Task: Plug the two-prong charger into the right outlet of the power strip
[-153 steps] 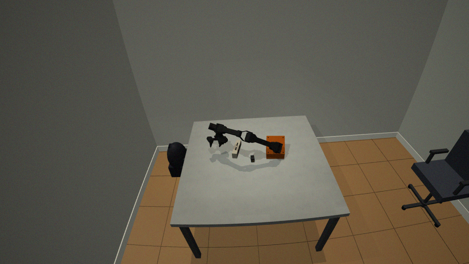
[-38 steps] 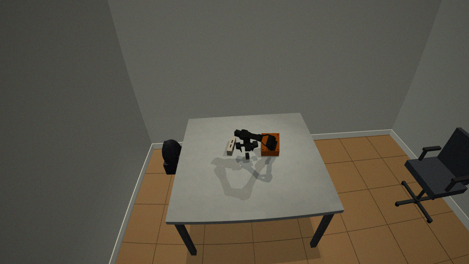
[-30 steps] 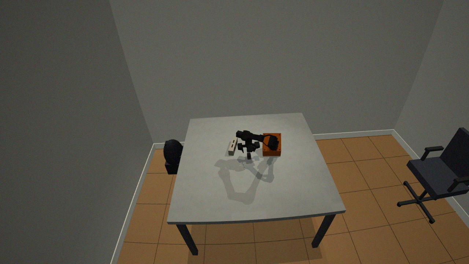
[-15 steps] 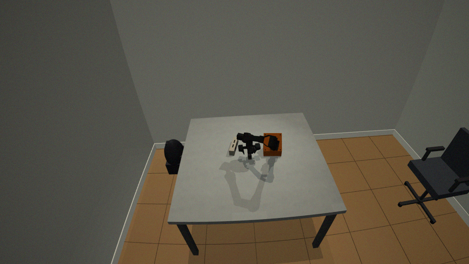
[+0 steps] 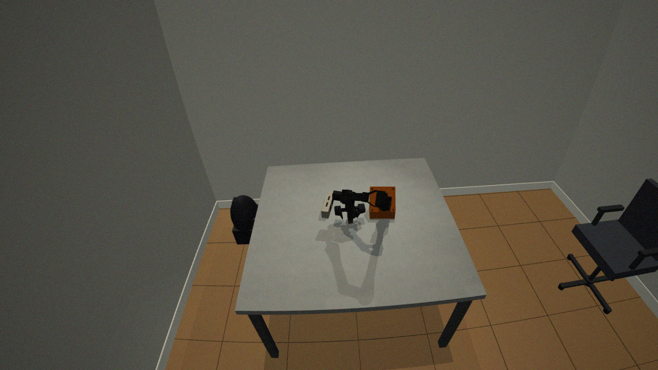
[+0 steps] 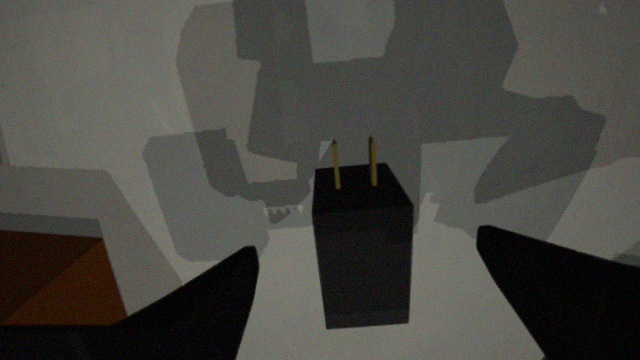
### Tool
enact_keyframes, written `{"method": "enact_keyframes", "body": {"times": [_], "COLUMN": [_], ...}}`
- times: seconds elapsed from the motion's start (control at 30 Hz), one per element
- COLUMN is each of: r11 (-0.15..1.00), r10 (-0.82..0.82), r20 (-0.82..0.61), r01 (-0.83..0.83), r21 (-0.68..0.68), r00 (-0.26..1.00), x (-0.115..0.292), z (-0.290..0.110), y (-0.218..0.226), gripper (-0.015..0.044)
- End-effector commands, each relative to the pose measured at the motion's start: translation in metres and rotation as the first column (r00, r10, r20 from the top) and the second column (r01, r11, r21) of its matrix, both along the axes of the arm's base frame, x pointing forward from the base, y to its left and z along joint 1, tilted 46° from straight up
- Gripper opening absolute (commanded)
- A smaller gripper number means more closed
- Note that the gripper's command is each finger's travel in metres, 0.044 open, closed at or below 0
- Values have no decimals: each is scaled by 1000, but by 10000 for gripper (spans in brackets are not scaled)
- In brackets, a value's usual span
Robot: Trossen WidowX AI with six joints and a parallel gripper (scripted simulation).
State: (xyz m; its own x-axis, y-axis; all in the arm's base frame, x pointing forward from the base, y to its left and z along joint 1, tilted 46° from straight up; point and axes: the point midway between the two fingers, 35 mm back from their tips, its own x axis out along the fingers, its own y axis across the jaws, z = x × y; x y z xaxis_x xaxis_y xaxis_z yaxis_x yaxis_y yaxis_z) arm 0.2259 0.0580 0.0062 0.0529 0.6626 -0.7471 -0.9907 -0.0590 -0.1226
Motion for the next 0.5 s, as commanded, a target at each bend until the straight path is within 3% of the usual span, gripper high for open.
{"method": "enact_keyframes", "body": {"times": [0.0,0.17,0.47], "r11": [1000,1000,1000], "r10": [-2,-2,1], "r20": [-8,-8,-2], "r01": [2,2,-1], "r21": [9,9,2], "r00": [1000,1000,1000], "x": [-3,-3,-1], "z": [-5,-7,-5], "y": [7,8,6], "gripper": [440,440,204]}}
